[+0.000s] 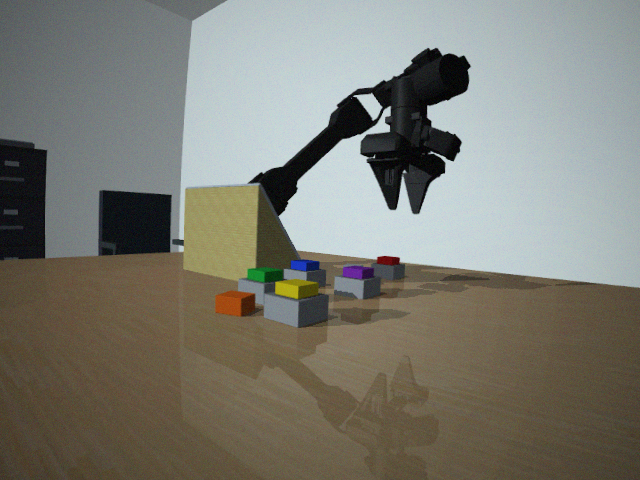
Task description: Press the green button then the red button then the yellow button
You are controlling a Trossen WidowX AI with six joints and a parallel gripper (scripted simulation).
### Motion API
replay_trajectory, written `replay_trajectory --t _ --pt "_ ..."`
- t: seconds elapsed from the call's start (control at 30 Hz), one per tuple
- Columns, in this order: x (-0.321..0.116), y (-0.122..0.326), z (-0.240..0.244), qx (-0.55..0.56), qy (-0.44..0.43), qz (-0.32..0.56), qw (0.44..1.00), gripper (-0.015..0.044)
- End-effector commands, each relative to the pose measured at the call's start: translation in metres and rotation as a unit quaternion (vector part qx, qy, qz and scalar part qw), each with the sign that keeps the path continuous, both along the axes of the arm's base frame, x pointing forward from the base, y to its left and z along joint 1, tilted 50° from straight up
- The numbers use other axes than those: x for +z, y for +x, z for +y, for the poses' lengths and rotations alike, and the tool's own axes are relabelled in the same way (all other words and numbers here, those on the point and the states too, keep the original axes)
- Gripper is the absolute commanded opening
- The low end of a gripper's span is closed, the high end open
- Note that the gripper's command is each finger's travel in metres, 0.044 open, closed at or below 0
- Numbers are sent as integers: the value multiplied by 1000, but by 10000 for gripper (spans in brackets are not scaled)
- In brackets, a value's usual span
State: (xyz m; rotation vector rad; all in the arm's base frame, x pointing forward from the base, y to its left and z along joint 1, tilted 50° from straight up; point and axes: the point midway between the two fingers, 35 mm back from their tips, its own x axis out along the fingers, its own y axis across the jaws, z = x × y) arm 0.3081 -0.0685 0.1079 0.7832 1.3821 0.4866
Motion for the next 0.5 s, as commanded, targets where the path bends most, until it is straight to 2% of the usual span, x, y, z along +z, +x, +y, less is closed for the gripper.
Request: replay_trajectory --t 0.0,0.17,0.47 --pt "51 -21 44 0 9 2 1000 400" --pt "92 -53 86 3 18 2 1000 400" --pt "94 -54 88 3 19 2 1000 400"
